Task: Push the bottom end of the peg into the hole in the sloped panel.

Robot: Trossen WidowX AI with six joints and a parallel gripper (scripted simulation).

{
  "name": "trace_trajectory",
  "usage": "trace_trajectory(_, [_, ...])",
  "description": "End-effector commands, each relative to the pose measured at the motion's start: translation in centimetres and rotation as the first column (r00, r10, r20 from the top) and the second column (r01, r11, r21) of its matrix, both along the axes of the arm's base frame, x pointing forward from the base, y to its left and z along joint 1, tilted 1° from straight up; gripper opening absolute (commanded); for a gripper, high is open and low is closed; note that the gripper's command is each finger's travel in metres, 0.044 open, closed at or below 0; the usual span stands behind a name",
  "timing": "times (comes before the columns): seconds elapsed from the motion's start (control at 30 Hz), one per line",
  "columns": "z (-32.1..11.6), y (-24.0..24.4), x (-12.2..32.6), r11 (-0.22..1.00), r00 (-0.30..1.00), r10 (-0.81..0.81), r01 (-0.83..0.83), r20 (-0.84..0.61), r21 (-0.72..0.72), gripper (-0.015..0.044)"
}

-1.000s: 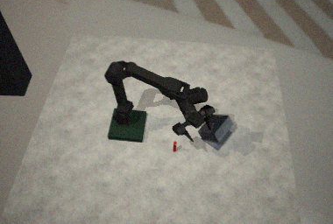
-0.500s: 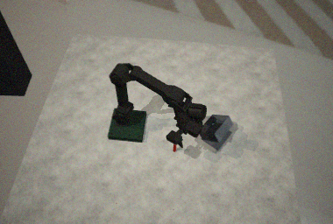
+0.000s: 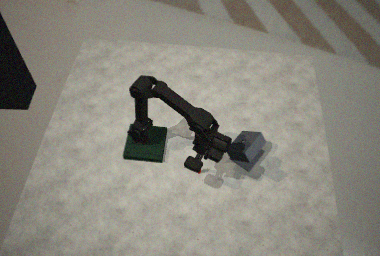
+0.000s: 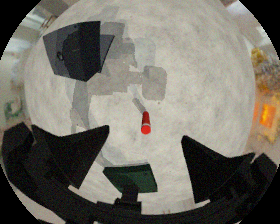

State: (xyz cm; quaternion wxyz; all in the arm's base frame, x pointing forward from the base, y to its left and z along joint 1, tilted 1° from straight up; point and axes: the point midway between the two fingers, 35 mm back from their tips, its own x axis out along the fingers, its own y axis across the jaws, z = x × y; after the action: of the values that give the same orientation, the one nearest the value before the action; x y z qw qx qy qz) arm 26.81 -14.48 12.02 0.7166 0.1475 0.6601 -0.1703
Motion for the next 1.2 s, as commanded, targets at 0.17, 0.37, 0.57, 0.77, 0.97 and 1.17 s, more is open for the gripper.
trace_trajectory(0.17, [-0.4,0.1,-0.5,0.999,0.999,0.038,-0.037,-0.026,0.04,0.044])
trace_trajectory(0.37, [-1.1,0.0,-0.4,0.999,0.999,0.038,-0.037,-0.026,0.04,0.044])
trace_trajectory(0.57, [-2.1,0.0,-0.3,0.999,0.999,0.038,-0.037,-0.026,0.04,0.044])
trace_trajectory(0.77, [-3.0,0.0,-0.2,0.999,0.999,0.038,-0.037,-0.026,0.04,0.044])
trace_trajectory(0.97, [-4.0,0.0,-0.2,0.999,0.999,0.038,-0.037,-0.026,0.04,0.044])
trace_trajectory(1.17, [-5.0,0.0,-0.1,0.999,0.999,0.038,-0.037,-0.026,0.04,0.044])
